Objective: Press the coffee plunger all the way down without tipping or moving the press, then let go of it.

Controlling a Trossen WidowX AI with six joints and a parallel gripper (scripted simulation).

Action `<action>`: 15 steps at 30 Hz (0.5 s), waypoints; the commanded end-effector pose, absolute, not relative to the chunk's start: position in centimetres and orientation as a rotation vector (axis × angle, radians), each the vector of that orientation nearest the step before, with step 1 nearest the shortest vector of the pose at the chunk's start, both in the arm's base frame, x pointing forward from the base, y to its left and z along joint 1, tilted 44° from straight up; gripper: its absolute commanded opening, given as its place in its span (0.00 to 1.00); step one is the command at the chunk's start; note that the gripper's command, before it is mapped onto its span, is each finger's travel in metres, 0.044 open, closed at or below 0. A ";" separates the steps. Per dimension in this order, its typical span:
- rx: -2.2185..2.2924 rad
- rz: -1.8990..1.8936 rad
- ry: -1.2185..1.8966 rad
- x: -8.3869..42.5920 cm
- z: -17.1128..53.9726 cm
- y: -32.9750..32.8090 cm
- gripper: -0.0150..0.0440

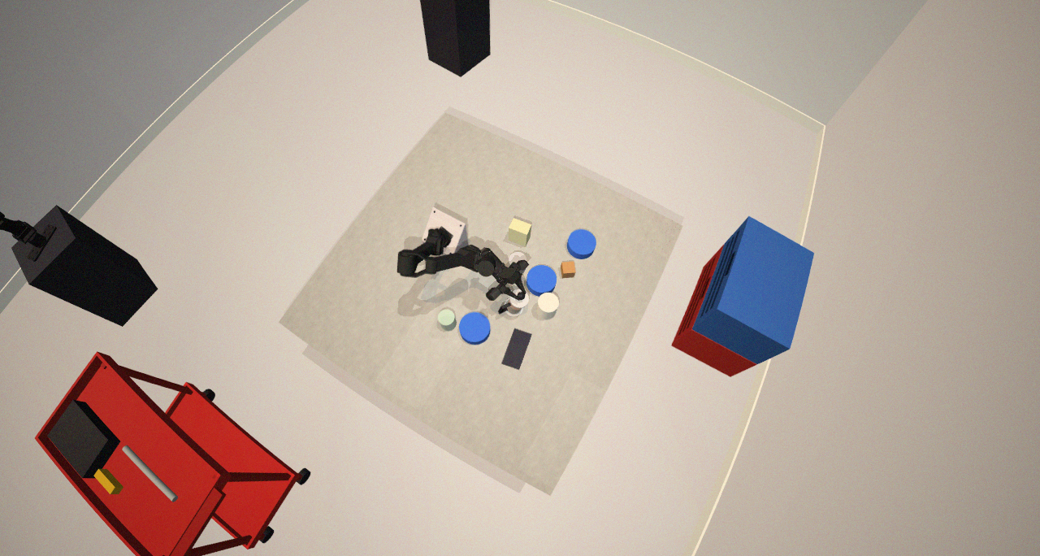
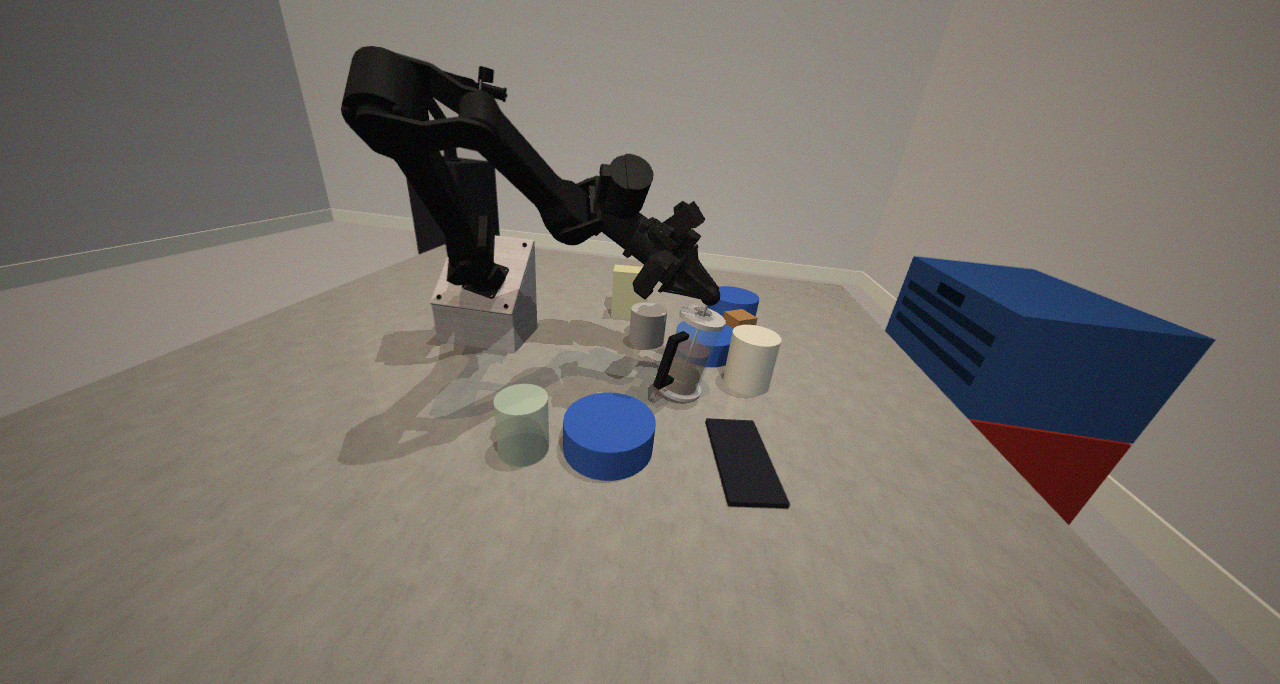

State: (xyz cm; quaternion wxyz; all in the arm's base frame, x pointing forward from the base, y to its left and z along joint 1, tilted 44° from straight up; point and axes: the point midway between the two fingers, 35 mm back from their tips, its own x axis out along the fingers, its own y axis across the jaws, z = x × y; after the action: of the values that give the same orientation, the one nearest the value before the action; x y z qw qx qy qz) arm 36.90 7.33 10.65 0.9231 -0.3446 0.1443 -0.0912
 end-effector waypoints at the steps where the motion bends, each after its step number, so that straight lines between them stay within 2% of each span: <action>1: -0.727 -0.203 0.325 37.0 10.0 6.7 0.46; 15: -0.727 -0.203 0.325 37.1 10.0 6.8 0.46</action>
State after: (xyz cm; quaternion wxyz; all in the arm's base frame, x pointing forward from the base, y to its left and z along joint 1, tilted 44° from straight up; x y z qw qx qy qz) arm 37.02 7.30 10.55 0.9221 -0.3459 0.1464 -0.0929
